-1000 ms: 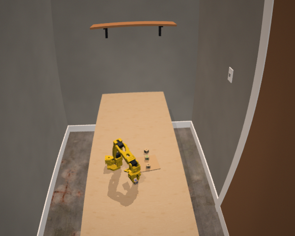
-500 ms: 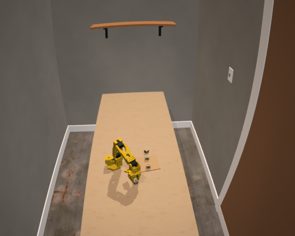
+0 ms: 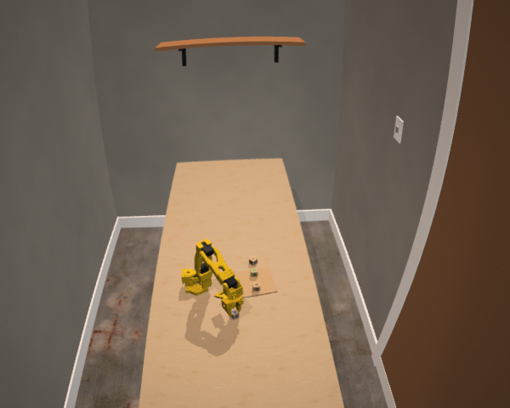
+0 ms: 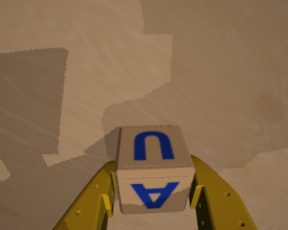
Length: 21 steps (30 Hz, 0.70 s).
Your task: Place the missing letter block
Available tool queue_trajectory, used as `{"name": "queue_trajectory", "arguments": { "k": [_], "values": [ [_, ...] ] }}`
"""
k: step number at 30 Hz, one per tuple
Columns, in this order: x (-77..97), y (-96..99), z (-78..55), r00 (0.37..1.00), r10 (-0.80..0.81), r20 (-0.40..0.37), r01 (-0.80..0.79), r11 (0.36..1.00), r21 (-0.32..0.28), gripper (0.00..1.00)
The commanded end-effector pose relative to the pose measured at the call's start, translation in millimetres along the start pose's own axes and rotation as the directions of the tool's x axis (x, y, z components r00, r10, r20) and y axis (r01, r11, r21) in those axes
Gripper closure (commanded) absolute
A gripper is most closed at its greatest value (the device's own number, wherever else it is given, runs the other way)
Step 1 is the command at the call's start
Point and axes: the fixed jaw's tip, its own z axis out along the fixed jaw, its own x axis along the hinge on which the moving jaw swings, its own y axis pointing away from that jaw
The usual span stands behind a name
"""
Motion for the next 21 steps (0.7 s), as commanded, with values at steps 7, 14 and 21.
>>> {"name": "queue_trajectory", "arguments": {
  "k": [7, 14, 21],
  "values": [
    [7.6, 0.8, -8.8, 0.998, 0.000, -0.056, 0.000, 1.000, 0.000, 0.81],
    [7.6, 0.8, -8.8, 0.998, 0.000, -0.056, 0.000, 1.000, 0.000, 0.75],
    [7.6, 0.8, -8.8, 0.998, 0.000, -0.056, 0.000, 1.000, 0.000, 0.68]
  ]
}}
